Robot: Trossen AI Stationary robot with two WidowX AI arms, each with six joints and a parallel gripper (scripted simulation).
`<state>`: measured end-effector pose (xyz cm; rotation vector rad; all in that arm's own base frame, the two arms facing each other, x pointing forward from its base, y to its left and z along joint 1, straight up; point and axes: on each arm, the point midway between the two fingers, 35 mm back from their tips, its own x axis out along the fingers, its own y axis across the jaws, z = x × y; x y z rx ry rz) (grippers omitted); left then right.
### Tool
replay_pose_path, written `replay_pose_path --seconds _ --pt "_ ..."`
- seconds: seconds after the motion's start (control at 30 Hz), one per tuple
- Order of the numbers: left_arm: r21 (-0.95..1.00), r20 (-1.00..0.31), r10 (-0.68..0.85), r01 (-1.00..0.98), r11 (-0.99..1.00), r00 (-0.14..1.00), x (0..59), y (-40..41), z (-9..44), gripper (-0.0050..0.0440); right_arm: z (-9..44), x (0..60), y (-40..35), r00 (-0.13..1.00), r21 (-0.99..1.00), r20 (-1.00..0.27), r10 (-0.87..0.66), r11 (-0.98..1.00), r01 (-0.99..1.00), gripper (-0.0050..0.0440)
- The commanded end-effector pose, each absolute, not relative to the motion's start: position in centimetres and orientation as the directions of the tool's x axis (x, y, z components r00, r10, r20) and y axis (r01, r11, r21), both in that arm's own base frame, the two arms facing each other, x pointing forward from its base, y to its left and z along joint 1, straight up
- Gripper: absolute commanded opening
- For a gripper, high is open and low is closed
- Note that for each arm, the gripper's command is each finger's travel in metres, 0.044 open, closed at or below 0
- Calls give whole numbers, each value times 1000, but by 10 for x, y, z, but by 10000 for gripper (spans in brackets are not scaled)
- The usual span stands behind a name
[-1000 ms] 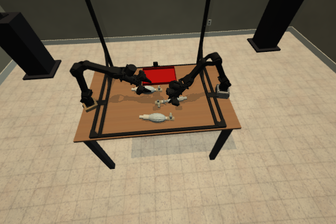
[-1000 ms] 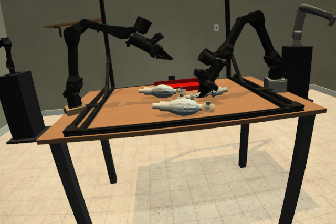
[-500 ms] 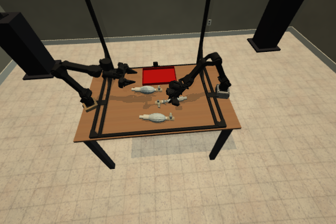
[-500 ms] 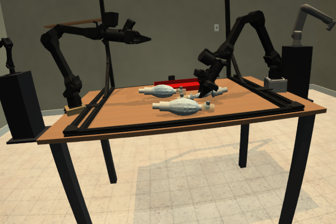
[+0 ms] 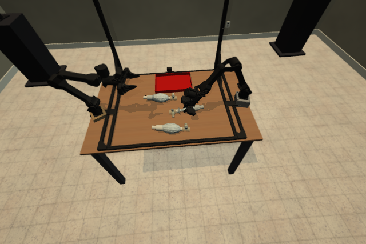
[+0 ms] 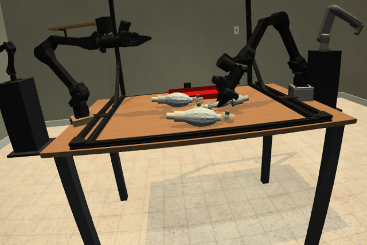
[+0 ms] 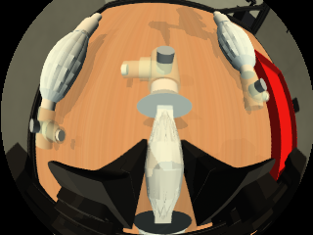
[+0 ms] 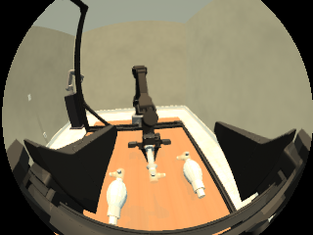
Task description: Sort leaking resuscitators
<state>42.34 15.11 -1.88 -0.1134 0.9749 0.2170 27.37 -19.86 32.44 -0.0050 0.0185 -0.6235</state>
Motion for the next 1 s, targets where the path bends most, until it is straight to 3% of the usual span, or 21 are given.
replay_pose_path --seconds 0.0,0.23,0.4,0.6,0.97 --pt "-2 -829 128 -231 973 544 424 150 -19 0 324 259 -189 808 -1 35 -588 808 589 440" --pt "-2 -829 128 -231 973 544 424 150 -19 0 324 255 -187 807 1 49 -589 808 590 440" --pt "-2 -829 127 -231 973 545 424 150 -18 0 263 273 -199 771 -37 -356 -529 832 554 440" --pt "-2 -829 127 -231 973 545 424 150 -18 0 197 261 -188 569 -10 -753 -332 869 494 440" --pt "-2 -829 129 -233 972 544 424 151 -19 0 196 263 -189 568 -9 -754 -329 870 492 440"
